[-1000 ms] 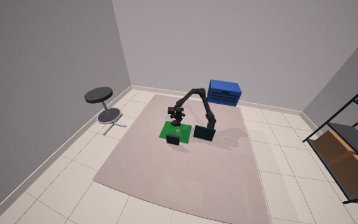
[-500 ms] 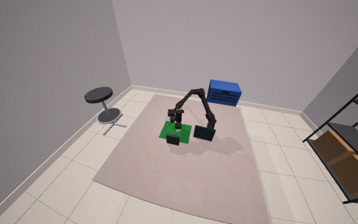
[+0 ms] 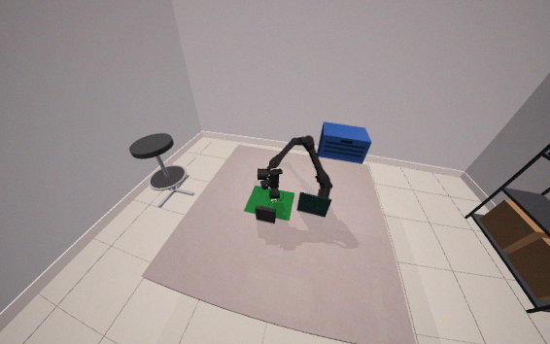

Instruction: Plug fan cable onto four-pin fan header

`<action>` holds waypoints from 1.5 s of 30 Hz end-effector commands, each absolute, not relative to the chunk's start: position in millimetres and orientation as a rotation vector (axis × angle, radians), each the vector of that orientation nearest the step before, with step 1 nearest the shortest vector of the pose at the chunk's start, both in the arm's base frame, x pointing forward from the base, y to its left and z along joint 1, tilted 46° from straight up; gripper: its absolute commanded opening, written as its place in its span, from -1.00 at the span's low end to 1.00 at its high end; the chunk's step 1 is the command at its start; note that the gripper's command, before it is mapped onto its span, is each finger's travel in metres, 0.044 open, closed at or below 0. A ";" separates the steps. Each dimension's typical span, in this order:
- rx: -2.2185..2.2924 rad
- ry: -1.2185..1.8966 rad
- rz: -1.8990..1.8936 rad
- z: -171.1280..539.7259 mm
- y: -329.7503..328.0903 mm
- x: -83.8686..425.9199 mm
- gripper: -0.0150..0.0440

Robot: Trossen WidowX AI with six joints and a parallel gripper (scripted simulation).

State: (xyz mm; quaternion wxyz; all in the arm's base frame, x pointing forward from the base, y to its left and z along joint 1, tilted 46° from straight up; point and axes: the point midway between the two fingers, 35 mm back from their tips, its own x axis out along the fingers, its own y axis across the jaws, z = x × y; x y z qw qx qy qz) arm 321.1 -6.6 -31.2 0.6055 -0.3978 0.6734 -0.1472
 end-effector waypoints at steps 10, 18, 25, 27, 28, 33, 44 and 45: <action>-0.924 1.562 -0.333 -32.5 -4.1 325.4 -0.49; -0.924 1.562 -0.334 -41.3 -13.1 326.4 -0.49; -0.925 1.562 -0.335 -47.8 -20.0 326.8 -0.49; -0.925 1.562 -0.335 -47.8 -20.0 326.8 -0.49; -0.925 1.562 -0.335 -47.8 -20.0 326.8 -0.49; -0.925 1.562 -0.335 -47.8 -20.0 326.8 -0.49; -0.922 1.561 -0.337 -46.9 -21.0 327.2 -0.49; -0.922 1.561 -0.337 -46.9 -21.0 327.2 -0.49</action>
